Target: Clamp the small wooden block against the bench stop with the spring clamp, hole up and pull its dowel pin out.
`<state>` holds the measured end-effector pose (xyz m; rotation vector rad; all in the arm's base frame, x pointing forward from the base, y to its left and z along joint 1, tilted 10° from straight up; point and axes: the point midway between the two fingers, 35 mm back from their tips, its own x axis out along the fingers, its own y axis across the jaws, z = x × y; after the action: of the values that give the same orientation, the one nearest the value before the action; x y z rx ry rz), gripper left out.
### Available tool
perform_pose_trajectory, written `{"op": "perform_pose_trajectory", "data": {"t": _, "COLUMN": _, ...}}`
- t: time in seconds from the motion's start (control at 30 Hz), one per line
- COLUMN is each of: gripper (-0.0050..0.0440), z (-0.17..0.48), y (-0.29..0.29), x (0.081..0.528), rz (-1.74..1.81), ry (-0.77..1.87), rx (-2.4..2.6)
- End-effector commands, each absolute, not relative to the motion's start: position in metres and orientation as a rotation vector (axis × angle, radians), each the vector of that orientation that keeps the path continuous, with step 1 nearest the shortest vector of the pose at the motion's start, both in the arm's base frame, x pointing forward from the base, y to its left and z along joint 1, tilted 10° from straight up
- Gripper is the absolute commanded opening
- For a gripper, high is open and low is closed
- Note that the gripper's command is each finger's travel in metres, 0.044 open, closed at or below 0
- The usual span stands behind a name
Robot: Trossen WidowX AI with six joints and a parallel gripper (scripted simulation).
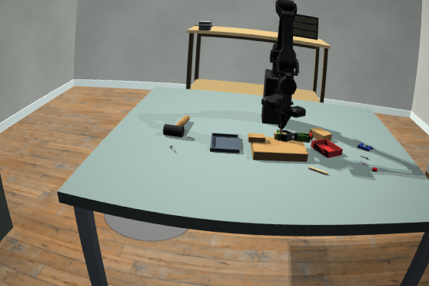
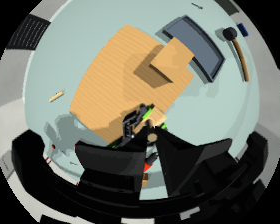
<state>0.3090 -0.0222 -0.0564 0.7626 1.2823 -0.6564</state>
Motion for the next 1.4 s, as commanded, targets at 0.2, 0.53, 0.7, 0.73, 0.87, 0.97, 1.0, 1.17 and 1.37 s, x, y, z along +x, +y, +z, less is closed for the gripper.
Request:
{"op": "perform_pose_trajectory", "data": {"t": 0.2, "gripper": 0.0000, "z": -0.0543, "y": -0.0222, "x": 0.3087, "rz": -0.735, "ry": 1.253, "rx": 0.857}}
{"op": "perform_pose_trajectory", "data": {"t": 0.53, "gripper": 0.0000, "z": -0.0540, "y": -0.0222, "x": 0.3086, "rz": -0.909, "ry": 1.173, "rx": 1.065}}
{"op": "perform_pose_trajectory", "data": {"t": 0.7, "gripper": 0.0000, "z": -0.0539, "y": -0.0222, "x": 0.3086, "rz": -0.969, "ry": 1.142, "rx": 1.137}}
{"op": "perform_pose_trajectory", "data": {"t": 0.73, "gripper": 0.0000, "z": -0.0539, "y": -0.0222, "x": 0.3086, "rz": -0.989, "ry": 1.130, "rx": 1.161}}
{"op": "perform_pose_trajectory", "data": {"t": 0.87, "gripper": 0.0000, "z": -0.0537, "y": -0.0222, "x": 0.3086, "rz": -1.072, "ry": 1.081, "rx": 1.260}}
{"op": "perform_pose_trajectory", "data": {"t": 0.97, "gripper": 0.0000, "z": -0.0537, "y": -0.0222, "x": 0.3086, "rz": -1.137, "ry": 1.039, "rx": 1.338}}
{"op": "perform_pose_trajectory", "data": {"t": 1.0, "gripper": 0.0000, "z": -0.0536, "y": -0.0222, "x": 0.3085, "rz": -1.159, "ry": 1.024, "rx": 1.364}}
{"op": "perform_pose_trajectory", "data": {"t": 1.17, "gripper": 0.0000, "z": -0.0535, "y": -0.0222, "x": 0.3085, "rz": -1.223, "ry": 0.977, "rx": 1.442}}
{"op": "perform_pose_trajectory", "data": {"t": 1.37, "gripper": 0.0000, "z": -0.0533, "y": -0.0222, "x": 0.3085, "rz": -1.343, "ry": 0.881, "rx": 1.585}}
